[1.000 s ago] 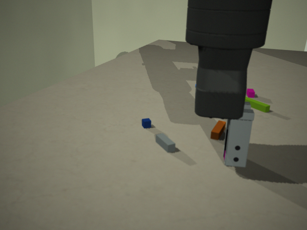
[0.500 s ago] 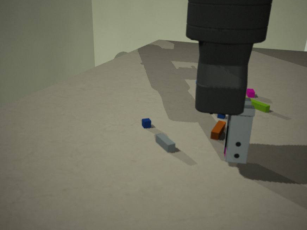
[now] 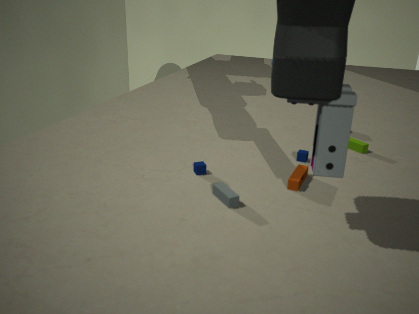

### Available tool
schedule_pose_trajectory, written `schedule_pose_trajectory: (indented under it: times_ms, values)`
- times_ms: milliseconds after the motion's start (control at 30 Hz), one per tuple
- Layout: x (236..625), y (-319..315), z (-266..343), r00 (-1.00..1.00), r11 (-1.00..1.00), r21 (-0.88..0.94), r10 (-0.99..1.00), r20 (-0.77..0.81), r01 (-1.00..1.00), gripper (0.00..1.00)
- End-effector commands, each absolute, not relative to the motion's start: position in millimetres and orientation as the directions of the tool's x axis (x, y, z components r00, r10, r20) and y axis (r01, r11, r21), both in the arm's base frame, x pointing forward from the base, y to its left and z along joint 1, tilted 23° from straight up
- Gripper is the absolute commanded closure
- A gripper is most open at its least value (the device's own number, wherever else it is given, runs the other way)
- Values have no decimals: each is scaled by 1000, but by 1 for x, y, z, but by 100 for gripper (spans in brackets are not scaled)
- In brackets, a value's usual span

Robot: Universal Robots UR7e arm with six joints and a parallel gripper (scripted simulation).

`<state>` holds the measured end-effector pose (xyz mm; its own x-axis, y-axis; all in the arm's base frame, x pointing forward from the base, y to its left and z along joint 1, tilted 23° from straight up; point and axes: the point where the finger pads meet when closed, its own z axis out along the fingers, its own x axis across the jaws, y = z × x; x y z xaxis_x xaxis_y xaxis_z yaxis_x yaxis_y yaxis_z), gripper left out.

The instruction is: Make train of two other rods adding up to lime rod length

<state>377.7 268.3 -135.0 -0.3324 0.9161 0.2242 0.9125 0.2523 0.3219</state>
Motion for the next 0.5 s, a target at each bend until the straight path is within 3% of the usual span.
schedule_pose_trajectory:
  times_ms: [0, 467]
  values:
    - [374, 262, -117, -333, 253, 323, 916, 224, 912, 76]
    - [366, 252, -87, -333, 253, 323, 916, 224, 912, 76]
